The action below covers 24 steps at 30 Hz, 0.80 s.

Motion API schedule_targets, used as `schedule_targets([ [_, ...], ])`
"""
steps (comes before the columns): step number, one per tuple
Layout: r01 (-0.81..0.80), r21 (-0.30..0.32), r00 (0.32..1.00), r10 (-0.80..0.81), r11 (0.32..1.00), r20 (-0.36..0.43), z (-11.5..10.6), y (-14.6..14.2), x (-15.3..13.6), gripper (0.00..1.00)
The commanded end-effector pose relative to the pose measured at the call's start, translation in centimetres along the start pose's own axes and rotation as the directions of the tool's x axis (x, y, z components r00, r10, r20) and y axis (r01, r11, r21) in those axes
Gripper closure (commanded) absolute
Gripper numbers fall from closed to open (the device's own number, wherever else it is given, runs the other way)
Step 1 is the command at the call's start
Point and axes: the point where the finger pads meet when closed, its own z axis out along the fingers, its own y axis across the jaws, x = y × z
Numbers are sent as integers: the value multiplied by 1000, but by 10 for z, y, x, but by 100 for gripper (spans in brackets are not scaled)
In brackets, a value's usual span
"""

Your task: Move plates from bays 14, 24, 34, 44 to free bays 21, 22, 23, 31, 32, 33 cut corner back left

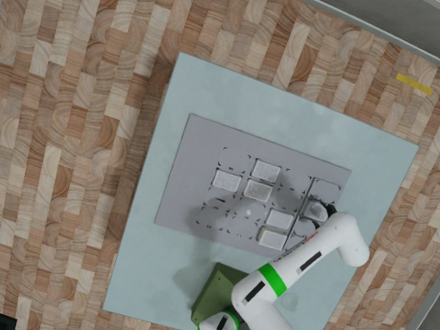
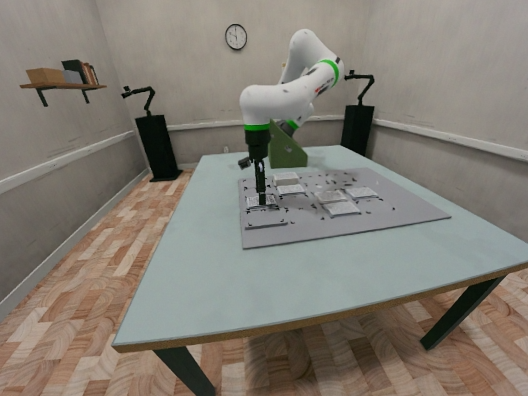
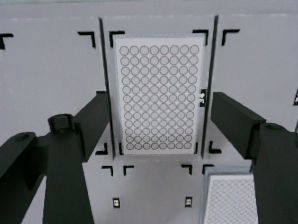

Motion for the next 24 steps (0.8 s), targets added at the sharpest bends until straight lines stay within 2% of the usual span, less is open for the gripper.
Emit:
schedule_targets([
  [1,0,1,1000,0,1000,-1,2,-1,0,30],
  [15,0,2,1000,0,1000,-1,18,-1,0,30],
  [24,0,2,1000,0,1000,-1,18,-1,0,30],
])
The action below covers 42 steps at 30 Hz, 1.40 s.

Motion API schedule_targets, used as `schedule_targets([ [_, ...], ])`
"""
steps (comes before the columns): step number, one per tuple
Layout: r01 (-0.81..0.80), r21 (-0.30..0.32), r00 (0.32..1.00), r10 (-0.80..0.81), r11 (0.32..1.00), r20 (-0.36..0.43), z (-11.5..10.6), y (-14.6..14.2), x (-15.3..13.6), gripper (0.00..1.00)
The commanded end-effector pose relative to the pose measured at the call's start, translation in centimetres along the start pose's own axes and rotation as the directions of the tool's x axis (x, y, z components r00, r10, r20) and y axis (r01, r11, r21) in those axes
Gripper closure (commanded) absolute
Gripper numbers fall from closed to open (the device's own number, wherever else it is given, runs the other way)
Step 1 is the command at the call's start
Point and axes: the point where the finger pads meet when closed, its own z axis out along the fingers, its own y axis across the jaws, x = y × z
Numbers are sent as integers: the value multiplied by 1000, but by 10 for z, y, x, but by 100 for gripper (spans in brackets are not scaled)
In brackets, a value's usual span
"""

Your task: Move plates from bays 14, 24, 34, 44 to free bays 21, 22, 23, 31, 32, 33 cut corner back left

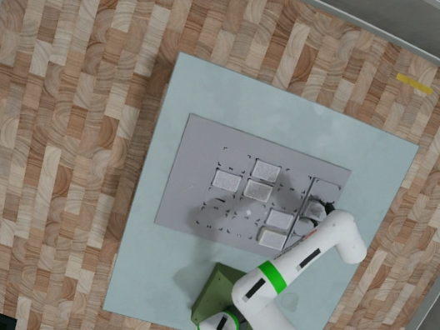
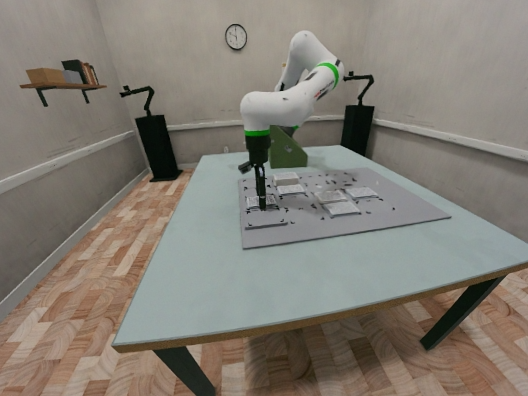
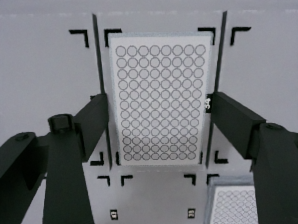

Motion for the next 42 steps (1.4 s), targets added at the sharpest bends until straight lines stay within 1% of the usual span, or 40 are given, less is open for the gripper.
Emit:
schedule_targets([
  [1,0,2,1000,0,1000,-1,-2,-1,0,31],
  [20,0,2,1000,0,1000,-1,-2,-1,0,38],
  [42,0,2,1000,0,1000,-1,-2,-1,0,39],
])
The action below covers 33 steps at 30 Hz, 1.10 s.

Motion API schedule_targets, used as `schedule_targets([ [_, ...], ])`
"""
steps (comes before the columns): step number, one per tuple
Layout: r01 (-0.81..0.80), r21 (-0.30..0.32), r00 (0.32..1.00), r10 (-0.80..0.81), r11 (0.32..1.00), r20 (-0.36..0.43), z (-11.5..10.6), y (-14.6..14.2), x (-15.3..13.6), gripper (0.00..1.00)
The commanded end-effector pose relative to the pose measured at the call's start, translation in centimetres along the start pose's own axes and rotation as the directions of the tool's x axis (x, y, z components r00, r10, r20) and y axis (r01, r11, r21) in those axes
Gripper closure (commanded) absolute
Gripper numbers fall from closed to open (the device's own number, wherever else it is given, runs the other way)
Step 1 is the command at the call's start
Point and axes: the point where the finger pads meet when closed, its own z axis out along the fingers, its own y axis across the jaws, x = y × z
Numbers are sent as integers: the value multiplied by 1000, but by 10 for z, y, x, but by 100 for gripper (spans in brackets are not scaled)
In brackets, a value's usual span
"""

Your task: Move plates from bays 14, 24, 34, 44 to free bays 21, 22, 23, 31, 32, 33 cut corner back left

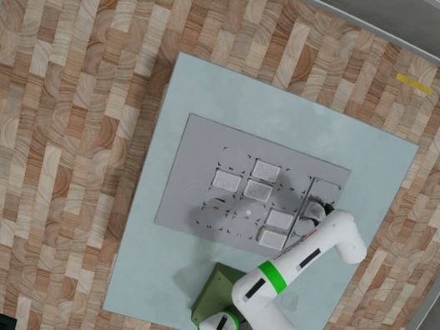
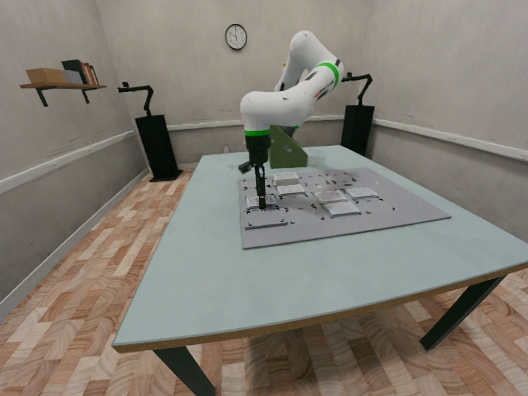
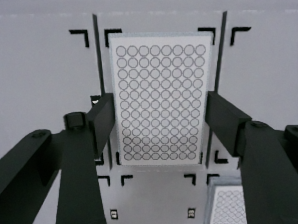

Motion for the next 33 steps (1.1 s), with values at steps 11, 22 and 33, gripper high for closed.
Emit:
schedule_targets([
  [11,0,1,1000,0,1000,-1,-2,-1,0,40],
  [22,0,1,1000,0,1000,-1,-2,-1,0,40],
  [33,0,1,1000,0,1000,-1,-2,-1,0,41],
])
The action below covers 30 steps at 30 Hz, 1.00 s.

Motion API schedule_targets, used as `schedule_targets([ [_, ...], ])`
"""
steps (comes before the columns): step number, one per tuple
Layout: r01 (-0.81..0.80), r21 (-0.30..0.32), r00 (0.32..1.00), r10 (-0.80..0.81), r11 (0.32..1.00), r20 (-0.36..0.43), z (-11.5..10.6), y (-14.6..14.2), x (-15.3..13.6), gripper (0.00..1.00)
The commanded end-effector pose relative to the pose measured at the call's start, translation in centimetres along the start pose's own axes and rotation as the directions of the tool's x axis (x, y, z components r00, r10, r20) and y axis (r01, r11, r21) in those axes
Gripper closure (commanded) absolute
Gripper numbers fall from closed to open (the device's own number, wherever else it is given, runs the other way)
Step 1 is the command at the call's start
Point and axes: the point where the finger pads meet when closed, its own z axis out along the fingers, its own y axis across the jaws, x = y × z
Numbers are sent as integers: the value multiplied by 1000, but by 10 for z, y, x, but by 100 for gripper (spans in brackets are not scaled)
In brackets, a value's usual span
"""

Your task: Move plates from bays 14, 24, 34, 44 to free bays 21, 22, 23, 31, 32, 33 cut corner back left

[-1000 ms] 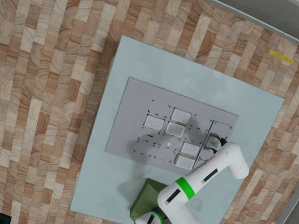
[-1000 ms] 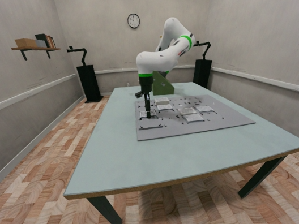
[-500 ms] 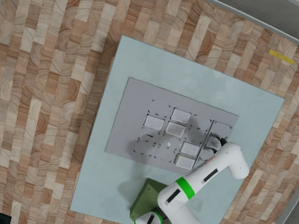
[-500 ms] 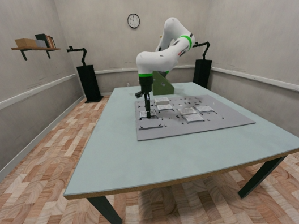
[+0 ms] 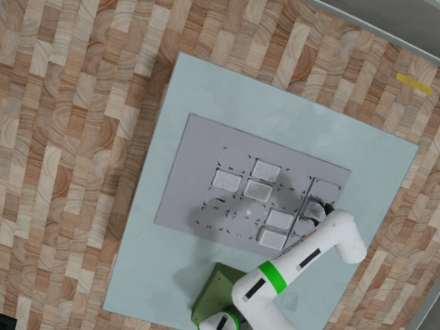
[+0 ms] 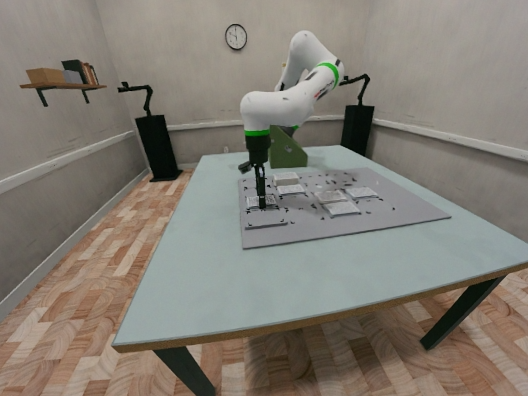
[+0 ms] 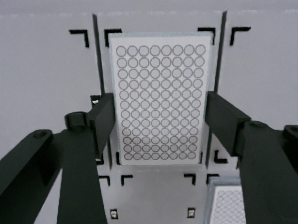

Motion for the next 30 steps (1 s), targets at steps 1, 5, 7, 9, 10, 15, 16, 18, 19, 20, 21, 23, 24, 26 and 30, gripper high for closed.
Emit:
schedule_targets([
  [1,0,2,1000,0,1000,-1,-1,-1,0,41],
  [5,0,2,1000,0,1000,-1,-1,-1,0,41],
  [7,0,2,1000,0,1000,-1,-1,-1,0,41],
  [9,0,2,1000,0,1000,-1,-1,-1,0,42],
  [10,0,2,1000,0,1000,-1,-1,-1,0,42],
  [15,0,2,1000,0,1000,-1,-1,-1,0,42],
  [16,0,2,1000,0,1000,-1,-1,-1,0,42],
  [18,0,2,1000,0,1000,-1,-1,-1,0,42],
  [19,0,2,1000,0,1000,-1,-1,-1,0,42],
  [20,0,2,1000,0,1000,-1,-1,-1,0,42],
  [21,0,2,1000,0,1000,-1,-1,-1,0,42],
  [23,0,2,1000,0,1000,-1,-1,-1,0,42],
  [24,0,2,1000,0,1000,-1,-1,-1,0,42],
  [26,0,2,1000,0,1000,-1,-1,-1,0,43],
  [30,0,2,1000,0,1000,-1,-1,-1,0,90],
])
